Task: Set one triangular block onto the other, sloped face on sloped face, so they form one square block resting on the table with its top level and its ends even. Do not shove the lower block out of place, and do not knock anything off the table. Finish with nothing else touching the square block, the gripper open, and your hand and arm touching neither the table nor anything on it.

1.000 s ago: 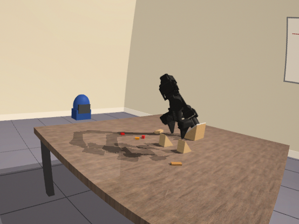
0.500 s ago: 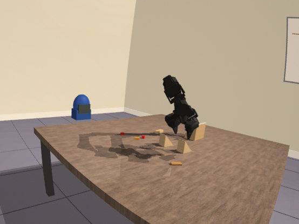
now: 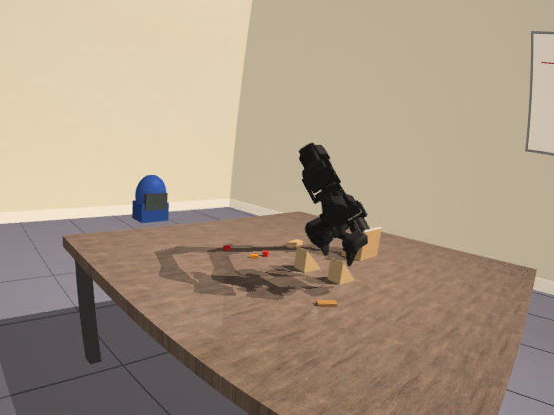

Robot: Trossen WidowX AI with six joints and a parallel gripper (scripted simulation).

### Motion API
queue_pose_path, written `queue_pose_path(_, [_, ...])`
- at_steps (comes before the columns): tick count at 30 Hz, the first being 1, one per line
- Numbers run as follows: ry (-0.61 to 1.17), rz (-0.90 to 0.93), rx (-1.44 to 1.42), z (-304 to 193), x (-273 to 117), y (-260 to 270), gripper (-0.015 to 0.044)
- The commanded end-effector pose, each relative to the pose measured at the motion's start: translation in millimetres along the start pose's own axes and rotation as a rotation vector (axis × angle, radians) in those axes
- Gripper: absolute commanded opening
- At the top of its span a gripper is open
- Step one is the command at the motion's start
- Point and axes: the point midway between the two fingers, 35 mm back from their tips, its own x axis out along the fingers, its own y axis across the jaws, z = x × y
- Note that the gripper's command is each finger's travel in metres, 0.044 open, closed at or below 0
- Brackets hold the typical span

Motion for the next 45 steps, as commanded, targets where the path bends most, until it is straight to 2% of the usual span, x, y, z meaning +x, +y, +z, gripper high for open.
queue_pose_path(1, [0.016,-0.002,-0.008,-1.2,8.0,-0.4,0.0440])
queue_pose_path(38, [0.096,0.014,-0.036,-4.8,66.6,-5.5,0.0440])
queue_pose_path(45, [0.096,0.014,-0.036,-4.8,66.6,-5.5,0.0256])
